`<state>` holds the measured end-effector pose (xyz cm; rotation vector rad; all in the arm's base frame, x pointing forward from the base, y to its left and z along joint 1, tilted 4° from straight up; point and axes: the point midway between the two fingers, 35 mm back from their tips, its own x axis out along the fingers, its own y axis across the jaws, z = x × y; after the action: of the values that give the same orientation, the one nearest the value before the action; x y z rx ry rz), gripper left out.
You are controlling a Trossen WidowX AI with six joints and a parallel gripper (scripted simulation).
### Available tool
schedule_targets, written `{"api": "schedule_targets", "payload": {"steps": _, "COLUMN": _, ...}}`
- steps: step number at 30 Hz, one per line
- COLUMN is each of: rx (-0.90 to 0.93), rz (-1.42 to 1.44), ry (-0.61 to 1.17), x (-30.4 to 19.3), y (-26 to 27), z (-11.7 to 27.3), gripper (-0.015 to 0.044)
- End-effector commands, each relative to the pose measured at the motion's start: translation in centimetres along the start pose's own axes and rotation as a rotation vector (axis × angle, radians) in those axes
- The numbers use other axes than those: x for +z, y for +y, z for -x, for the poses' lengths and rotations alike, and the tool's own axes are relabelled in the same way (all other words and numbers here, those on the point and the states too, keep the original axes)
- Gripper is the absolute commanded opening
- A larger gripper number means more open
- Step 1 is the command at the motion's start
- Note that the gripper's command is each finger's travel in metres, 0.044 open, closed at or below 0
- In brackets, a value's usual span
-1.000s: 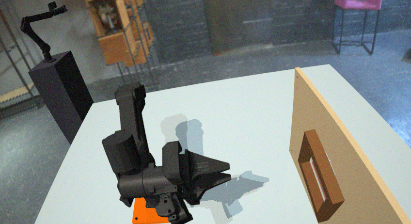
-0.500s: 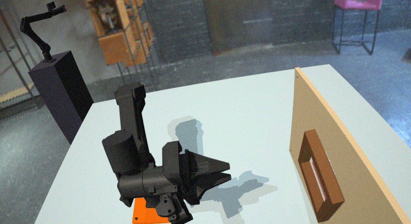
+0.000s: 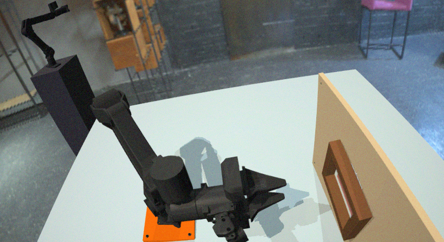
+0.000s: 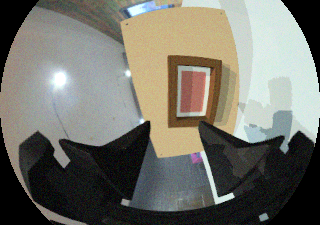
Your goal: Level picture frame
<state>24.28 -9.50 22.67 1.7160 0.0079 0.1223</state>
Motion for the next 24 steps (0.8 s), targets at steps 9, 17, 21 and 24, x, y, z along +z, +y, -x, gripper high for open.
{"api": "schedule_targets", "payload": {"steps": 9, "rx": -0.006, "rz": 0.011, "ry": -0.011, "x": 0.7, "y": -0.4, "z": -0.4, "gripper": 0.0260}}
{"api": "schedule_targets", "payload": {"steps": 17, "rx": -0.004, "rz": 0.011, "ry": -0.010, "x": 0.8, "y": -0.2, "z": -1.3, "gripper": 0.0260}}
{"api": "schedule_targets", "payload": {"steps": 21, "rx": 0.000, "rz": 0.011, "ry": -0.010, "x": 1.1, "y": 0.1, "z": -4.4, "gripper": 0.0260}}
{"api": "schedule_targets", "payload": {"steps": 24, "rx": 0.001, "rz": 0.011, "ry": -0.010, "x": 0.9, "y": -0.2, "z": -7.6, "gripper": 0.0260}}
